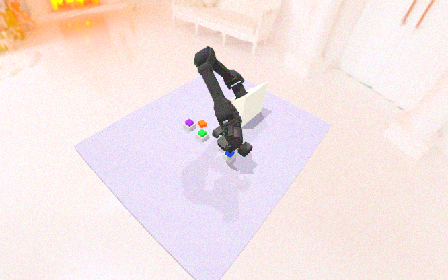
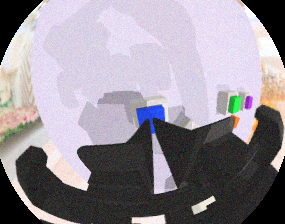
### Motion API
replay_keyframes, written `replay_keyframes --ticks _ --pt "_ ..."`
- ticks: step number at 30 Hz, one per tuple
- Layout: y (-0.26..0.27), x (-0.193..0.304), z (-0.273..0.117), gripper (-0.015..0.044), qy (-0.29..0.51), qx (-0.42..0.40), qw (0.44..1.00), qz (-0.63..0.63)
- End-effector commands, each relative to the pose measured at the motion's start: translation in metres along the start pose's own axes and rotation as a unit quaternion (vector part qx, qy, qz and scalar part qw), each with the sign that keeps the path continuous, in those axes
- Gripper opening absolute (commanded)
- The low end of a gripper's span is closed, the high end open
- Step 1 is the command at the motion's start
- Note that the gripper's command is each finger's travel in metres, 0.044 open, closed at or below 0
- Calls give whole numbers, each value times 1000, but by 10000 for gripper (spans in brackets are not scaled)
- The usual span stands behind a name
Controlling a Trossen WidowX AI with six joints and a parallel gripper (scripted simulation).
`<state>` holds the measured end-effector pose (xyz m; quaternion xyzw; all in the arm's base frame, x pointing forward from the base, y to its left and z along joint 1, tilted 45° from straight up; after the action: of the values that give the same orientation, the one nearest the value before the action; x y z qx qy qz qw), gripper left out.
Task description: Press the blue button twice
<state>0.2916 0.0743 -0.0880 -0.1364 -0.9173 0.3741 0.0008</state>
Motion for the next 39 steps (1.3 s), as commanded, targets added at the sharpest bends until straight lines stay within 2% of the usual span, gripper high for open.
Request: replay_keyframes --ticks 1,22,27,39 --pt "-1 1 7 20 0 4 1000 -4" --pt "-1 1 8 20 0 4 1000 -4" --pt "0 1 -26 20 0 4 1000 -4" --pt "0 1 -15 20 0 4 1000 -4"
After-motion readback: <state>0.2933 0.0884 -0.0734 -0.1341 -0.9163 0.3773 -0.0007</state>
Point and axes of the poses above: the point midway between the two fingers, 35 mm back from their tips, its own z axis out along the fingers, its own y axis across the jaws, x = y × z, the point moved 9 cm from there along -z, back along the fingers, and after that the axes turned 7 degrees about z, right-handed, at the moved point
